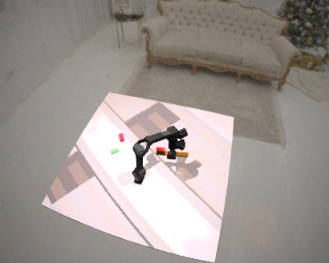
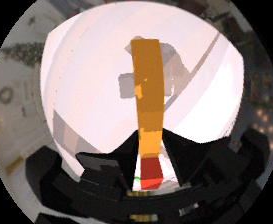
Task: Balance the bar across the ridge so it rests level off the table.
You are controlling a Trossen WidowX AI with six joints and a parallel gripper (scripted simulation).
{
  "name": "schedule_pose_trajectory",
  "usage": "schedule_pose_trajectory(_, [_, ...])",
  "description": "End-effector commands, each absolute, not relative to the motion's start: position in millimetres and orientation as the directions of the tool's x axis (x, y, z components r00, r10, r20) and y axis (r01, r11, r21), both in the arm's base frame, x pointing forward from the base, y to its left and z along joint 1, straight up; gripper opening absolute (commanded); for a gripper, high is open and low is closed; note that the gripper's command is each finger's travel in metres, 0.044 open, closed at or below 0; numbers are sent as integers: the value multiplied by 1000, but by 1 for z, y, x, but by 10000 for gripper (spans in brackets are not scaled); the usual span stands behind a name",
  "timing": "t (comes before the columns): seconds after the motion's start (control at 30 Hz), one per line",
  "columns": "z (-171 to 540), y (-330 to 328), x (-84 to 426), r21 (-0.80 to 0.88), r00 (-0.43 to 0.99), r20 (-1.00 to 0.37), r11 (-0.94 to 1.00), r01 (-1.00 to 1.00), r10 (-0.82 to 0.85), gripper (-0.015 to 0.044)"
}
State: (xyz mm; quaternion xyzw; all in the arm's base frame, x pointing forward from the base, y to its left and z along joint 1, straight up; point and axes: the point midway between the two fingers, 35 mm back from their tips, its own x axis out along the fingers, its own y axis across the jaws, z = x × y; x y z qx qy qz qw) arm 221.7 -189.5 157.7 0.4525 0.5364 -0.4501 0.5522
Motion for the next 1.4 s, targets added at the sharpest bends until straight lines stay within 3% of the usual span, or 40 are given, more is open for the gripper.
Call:
schedule_pose_trajectory(0.0, [160, -180, 229, 19, 22, -1000, 156, 988, -18, 0])
schedule_pose_trajectory(1.37, [161, -27, 275, 27, 27, -1000, -260, 965, -3, 0])
